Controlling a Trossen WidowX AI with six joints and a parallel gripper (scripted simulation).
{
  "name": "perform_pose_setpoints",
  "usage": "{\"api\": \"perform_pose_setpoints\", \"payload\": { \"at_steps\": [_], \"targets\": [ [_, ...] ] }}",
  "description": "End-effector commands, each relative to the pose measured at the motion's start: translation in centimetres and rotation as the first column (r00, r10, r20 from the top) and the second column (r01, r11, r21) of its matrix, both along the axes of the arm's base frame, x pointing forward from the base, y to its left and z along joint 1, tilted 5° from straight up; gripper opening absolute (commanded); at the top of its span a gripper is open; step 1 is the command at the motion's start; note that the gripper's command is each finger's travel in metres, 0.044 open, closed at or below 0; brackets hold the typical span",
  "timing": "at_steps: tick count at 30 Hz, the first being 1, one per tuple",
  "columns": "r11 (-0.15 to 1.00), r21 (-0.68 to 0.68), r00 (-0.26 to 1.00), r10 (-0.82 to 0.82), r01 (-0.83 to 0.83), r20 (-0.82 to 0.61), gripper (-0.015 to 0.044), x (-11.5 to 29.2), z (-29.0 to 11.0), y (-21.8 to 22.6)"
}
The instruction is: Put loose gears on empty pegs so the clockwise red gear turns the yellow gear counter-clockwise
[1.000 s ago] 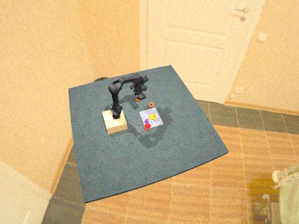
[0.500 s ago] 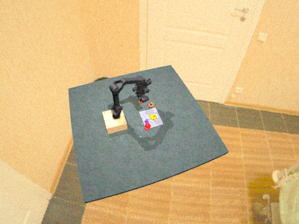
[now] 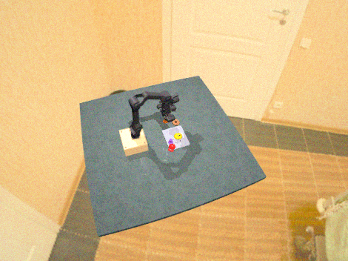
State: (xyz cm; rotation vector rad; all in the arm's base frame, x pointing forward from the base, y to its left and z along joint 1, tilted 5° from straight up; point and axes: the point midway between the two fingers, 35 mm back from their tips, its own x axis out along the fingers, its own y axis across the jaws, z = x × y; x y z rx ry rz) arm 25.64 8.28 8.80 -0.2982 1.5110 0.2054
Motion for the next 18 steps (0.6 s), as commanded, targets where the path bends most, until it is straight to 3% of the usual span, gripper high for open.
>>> {"api": "perform_pose_setpoints", "payload": {
  "at_steps": [1,18],
  "targets": [
    [1.0,0.0,1.0,-0.013,0.013,-0.013,0.0,0.3,-0.6,-0.7],
    [1.0,-0.006,1.0,0.003,-0.003,-0.004,0.0,2.0,-1.9,-3.9]
  ]
}}
